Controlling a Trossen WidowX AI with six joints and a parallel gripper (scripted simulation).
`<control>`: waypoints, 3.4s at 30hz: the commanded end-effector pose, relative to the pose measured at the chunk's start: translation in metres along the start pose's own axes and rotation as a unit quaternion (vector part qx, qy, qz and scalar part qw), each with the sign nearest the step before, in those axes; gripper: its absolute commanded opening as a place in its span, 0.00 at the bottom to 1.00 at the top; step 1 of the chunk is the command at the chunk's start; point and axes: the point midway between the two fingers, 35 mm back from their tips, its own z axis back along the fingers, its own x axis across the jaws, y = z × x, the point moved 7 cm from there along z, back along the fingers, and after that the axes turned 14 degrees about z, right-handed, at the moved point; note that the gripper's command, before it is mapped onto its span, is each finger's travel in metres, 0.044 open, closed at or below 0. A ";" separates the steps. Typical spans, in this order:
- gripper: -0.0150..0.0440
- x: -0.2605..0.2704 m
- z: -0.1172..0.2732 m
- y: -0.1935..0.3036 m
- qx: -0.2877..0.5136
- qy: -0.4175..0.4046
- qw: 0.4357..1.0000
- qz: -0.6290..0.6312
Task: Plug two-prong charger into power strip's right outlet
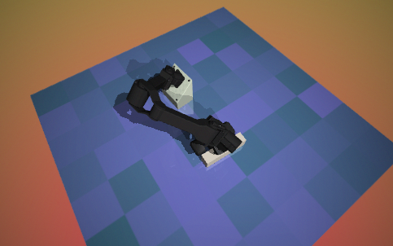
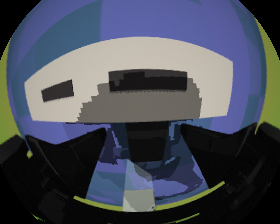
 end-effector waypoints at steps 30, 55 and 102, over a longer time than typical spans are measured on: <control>1.00 0.004 -0.001 0.019 -0.007 0.003 1.000 -0.006; 1.00 0.012 -0.004 0.045 -0.007 0.003 1.000 -0.006; 1.00 0.023 0.061 0.085 -0.294 0.075 0.953 -0.001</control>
